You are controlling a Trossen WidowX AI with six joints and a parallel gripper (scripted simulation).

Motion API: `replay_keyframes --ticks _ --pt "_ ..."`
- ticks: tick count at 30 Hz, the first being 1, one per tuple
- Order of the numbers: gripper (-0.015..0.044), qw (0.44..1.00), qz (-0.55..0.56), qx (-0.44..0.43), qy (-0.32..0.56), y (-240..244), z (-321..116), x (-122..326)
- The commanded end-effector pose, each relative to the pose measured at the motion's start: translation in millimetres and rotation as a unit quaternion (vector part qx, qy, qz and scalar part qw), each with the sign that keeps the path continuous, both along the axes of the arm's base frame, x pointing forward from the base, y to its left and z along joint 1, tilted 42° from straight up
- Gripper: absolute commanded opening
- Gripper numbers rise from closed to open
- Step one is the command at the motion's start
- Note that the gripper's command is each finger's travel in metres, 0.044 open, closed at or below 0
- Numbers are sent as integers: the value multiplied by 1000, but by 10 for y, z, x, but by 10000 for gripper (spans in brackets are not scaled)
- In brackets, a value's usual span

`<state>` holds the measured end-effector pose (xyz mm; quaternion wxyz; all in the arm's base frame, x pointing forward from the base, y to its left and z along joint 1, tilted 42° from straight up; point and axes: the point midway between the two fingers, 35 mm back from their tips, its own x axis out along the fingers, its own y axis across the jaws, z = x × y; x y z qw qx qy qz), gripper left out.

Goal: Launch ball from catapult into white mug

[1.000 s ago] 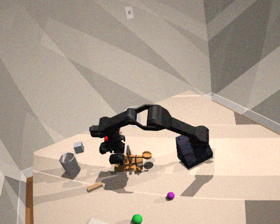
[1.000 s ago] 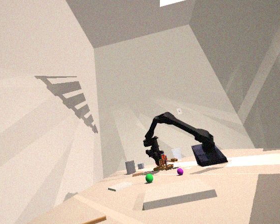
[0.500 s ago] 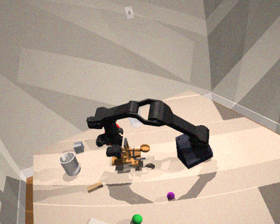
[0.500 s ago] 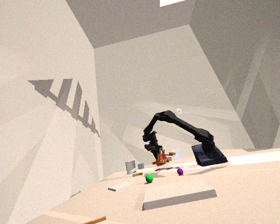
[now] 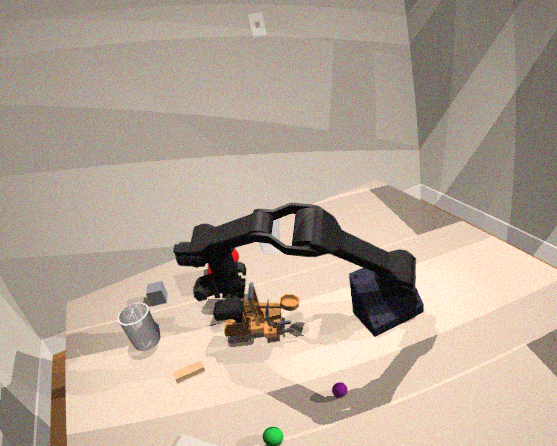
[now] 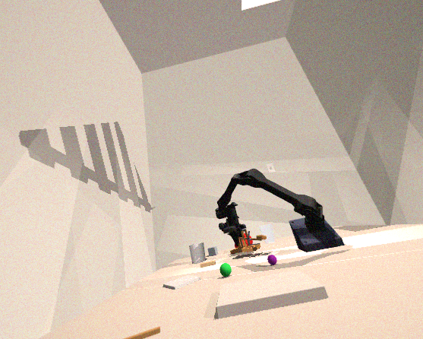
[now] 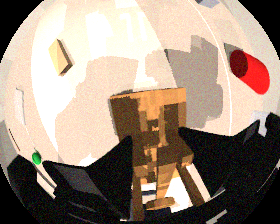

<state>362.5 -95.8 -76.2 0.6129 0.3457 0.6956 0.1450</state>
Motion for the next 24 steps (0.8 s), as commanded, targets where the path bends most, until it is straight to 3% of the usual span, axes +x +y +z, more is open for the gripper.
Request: replay_keyframes --ticks 1,17,24 --pt "0 1000 -6 0 0 10 -33 -4" --pt "0 1000 0 2 4 128 -155 -19" --pt "184 1000 0 2 4 128 -155 -19"
